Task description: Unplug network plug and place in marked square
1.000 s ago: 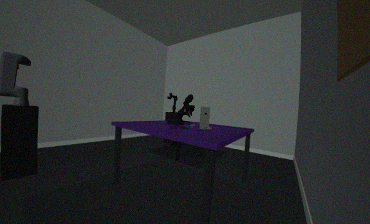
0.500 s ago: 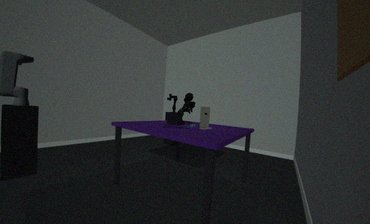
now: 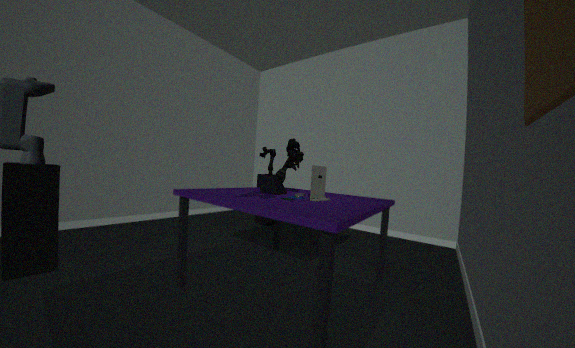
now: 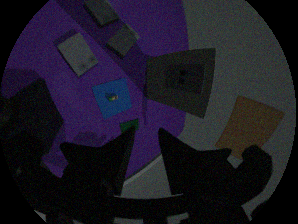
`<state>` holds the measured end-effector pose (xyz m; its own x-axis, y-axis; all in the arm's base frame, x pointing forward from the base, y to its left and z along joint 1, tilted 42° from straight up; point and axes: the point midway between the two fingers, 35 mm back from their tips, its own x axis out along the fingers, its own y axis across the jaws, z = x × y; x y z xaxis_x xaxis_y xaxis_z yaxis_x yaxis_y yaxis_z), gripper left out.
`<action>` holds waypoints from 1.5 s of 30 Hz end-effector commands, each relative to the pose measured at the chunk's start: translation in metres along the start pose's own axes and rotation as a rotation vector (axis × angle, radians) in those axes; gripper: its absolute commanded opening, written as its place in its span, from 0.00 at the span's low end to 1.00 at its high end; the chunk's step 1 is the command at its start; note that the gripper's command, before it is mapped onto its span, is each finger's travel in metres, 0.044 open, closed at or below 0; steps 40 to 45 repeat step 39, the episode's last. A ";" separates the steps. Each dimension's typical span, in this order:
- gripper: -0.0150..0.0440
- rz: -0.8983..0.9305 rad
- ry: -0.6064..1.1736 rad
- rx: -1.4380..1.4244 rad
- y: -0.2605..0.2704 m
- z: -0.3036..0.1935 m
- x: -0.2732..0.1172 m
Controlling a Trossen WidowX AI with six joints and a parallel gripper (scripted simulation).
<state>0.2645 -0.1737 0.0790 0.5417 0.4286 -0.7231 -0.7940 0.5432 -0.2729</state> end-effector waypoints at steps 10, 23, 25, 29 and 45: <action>0.79 -0.005 -0.005 -0.005 -0.008 0.002 -0.015; 1.00 -0.005 -0.005 -0.005 -0.008 0.002 -0.015; 1.00 -0.005 -0.005 -0.005 -0.008 0.002 -0.015; 1.00 -0.005 -0.005 -0.005 -0.008 0.002 -0.015; 1.00 -0.005 -0.005 -0.005 -0.008 0.002 -0.015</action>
